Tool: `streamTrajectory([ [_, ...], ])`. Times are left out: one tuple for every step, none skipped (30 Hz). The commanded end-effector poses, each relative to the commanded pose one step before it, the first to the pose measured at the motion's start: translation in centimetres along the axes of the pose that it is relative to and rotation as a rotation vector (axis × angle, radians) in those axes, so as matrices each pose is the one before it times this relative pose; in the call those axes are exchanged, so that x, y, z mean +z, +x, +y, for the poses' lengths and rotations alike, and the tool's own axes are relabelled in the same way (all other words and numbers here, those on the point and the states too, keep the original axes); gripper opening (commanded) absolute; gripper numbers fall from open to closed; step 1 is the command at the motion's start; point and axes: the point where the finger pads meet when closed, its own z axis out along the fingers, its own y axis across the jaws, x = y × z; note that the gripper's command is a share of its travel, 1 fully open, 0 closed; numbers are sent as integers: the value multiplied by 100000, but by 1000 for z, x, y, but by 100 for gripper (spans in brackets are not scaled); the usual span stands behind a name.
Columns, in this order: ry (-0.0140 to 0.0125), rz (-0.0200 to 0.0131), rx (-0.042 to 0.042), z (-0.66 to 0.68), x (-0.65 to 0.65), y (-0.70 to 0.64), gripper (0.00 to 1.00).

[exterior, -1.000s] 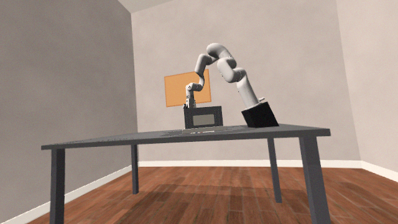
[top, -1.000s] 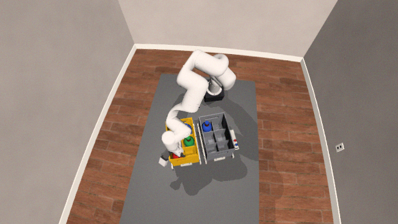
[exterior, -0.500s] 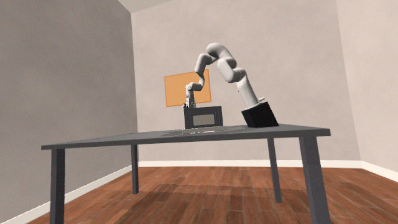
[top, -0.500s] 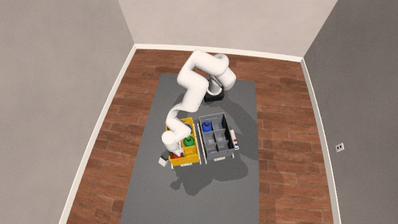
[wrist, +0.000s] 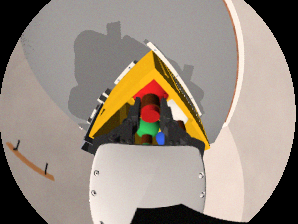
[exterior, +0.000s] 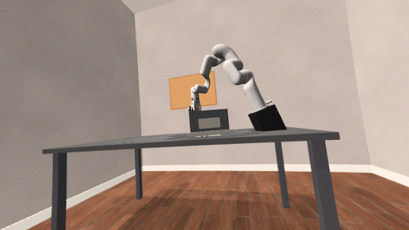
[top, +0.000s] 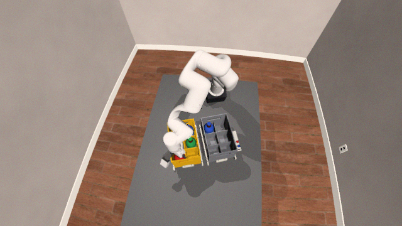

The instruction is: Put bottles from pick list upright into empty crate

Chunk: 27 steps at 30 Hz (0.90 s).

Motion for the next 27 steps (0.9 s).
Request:
streamTrajectory([
  [-56,527,4,17,-199,192,0],
  [0,0,0,0,0,0,0],
  [0,0,0,0,0,0,0],
  [0,0,0,0,0,0,0],
  [0,0,0,0,0,0,0],
  [0,0,0,0,0,0,0],
  [0,0,0,0,0,0,0],
  [0,0,0,0,0,0,0],
  [0,0,0,0,0,0,0],
  [0,0,0,0,0,0,0],
  [0,0,0,0,0,0,0],
  [0,0,0,0,0,0,0],
  [0,0,0,0,0,0,0],
  [-1,1,0,-1,-162,2,0],
  [1,-1,0,1,-172,-1,0],
  [0,0,0,0,-167,0,0],
  [0,0,0,0,-167,0,0],
  [0,0,0,0,-167,0,0],
  [0,0,0,0,-167,0,0],
  [0,0,0,0,-167,0,0],
  [0,0,0,0,-167,0,0],
  [0,0,0,0,-167,0,0],
  [0,0,0,0,-167,0,0],
  [0,0,0,0,-167,0,0],
  [0,0,0,0,-167,0,0],
  [0,0,0,0,-167,0,0],
  [0,0,0,0,0,0,0],
])
